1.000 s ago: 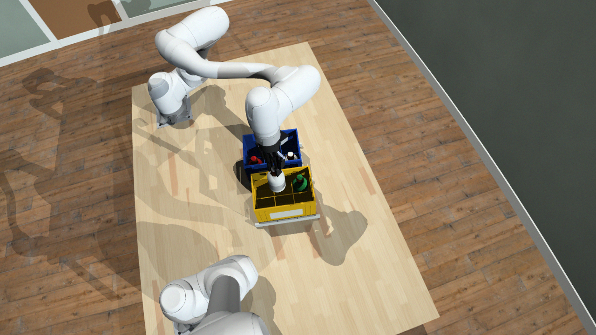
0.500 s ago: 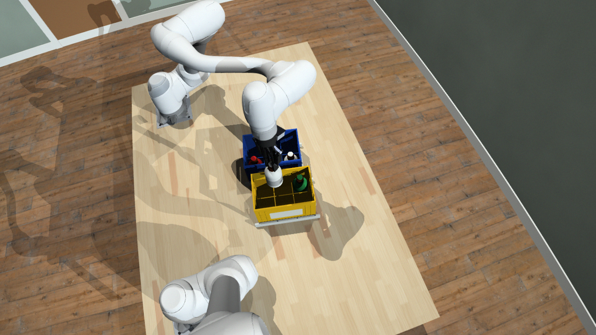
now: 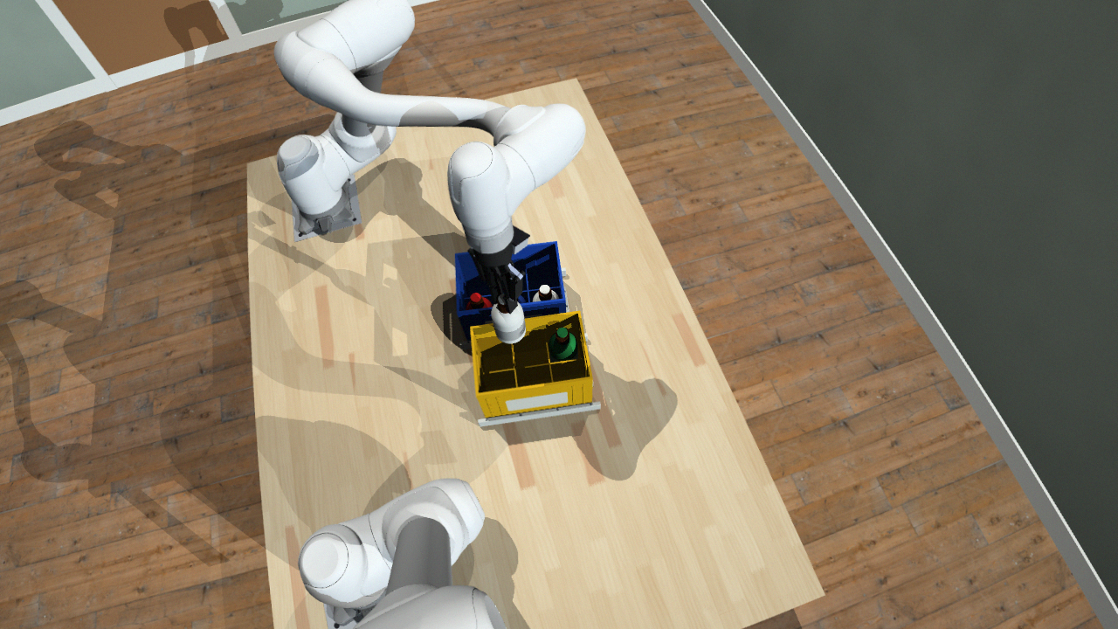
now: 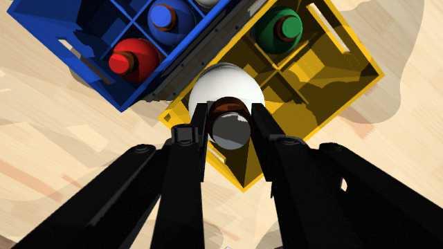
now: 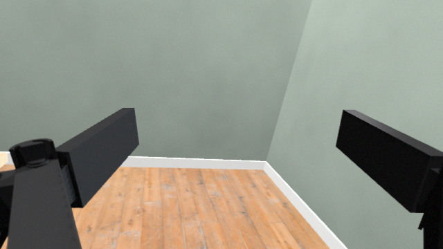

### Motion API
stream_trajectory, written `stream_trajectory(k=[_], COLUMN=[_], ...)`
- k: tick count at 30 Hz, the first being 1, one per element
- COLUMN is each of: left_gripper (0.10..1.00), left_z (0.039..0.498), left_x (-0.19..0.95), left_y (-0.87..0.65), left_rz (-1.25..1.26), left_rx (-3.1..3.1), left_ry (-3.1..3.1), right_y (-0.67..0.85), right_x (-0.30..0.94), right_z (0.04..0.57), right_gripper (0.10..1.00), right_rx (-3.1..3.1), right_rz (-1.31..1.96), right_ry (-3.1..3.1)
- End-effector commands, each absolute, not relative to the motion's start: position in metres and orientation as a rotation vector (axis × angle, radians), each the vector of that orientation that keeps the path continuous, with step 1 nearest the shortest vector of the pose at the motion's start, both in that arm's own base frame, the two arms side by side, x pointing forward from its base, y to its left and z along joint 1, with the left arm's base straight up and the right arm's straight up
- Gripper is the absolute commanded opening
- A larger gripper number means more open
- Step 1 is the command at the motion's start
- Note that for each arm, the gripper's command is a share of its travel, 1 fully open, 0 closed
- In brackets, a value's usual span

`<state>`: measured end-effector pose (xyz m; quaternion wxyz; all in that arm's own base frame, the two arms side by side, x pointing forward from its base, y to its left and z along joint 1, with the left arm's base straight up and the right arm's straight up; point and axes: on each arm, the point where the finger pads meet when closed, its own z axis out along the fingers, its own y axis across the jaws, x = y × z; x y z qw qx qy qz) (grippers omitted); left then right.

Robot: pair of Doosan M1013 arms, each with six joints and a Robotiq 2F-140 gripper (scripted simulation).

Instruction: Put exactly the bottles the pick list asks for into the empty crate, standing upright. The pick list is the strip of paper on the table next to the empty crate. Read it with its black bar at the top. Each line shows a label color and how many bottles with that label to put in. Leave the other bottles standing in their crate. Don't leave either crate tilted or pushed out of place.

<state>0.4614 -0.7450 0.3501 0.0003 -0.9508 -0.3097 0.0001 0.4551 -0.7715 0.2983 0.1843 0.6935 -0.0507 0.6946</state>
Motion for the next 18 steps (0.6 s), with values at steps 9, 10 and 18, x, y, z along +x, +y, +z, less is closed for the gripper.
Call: stream_trajectory(k=[9, 10, 18], left_gripper=[0.099, 0.099, 0.099], left_z=[0.351, 0.351, 0.351], left_x=[0.458, 0.457, 0.454], left_y=[-0.725, -0.723, -0.708], left_rz=[-0.001, -0.001, -0.001], left_rx=[-2.988, -2.988, -2.988], left_ry=[-0.973, -0.973, -0.973], right_y=[-0.772, -0.772, -0.772], right_x=[0.455, 0.455, 0.455], right_z=[0.3, 0.3, 0.3], right_gripper=[1.0, 1.0, 1.0], right_rx=[1.953, 1.953, 1.953], right_rz=[1.958, 1.958, 1.958], right_ry=[-0.141, -0.141, -0.141])
